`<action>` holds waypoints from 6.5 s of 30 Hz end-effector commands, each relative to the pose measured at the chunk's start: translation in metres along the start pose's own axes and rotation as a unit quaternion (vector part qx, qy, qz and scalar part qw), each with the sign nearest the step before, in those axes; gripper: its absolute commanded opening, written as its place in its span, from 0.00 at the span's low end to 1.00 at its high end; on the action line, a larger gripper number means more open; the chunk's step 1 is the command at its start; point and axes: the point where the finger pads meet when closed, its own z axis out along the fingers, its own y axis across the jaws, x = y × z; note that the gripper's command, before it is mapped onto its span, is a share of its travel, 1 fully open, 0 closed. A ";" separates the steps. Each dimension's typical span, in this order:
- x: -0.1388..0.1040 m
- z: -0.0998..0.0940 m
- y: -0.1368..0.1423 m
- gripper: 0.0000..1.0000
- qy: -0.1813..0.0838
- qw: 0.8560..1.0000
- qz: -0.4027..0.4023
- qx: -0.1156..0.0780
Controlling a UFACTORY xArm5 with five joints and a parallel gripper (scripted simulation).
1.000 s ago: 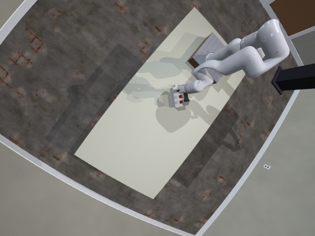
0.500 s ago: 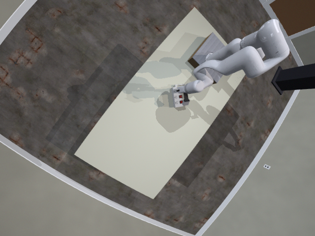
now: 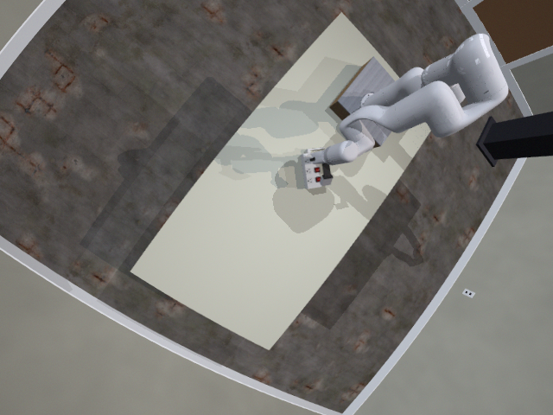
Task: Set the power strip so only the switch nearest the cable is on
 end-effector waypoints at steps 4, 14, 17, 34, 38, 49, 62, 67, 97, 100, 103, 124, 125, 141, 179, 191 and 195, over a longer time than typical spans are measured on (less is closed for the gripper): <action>0.001 -0.001 0.001 0.00 0.001 1.000 0.000 -0.001; 0.001 -0.001 0.001 0.00 0.001 1.000 0.000 -0.001; 0.001 -0.001 0.001 0.00 0.001 1.000 0.000 -0.001; 0.001 -0.001 0.001 0.00 0.001 1.000 0.000 -0.001; 0.001 -0.001 0.001 0.00 0.001 1.000 0.000 -0.001; 0.001 -0.001 0.001 0.00 0.001 1.000 0.000 -0.001; 0.001 -0.001 0.001 0.00 0.001 1.000 0.000 -0.001; 0.001 -0.001 0.001 0.00 0.001 1.000 0.000 -0.001; 0.001 0.003 0.001 0.00 0.001 1.000 0.000 -0.001; 0.001 0.004 0.001 0.00 0.001 1.000 0.000 -0.001; 0.000 0.005 0.001 0.00 0.001 1.000 0.000 -0.001; 0.000 0.008 0.001 0.00 0.001 1.000 0.000 -0.001; 0.000 0.008 0.001 0.00 0.001 1.000 0.000 -0.001; 0.000 -0.008 0.001 0.00 0.001 1.000 0.000 -0.001; 0.001 -0.032 0.001 1.00 0.001 1.000 0.000 -0.001; 0.000 -0.085 0.001 1.00 0.001 1.000 0.000 -0.001; 0.000 -0.103 0.001 1.00 0.001 1.000 0.000 -0.001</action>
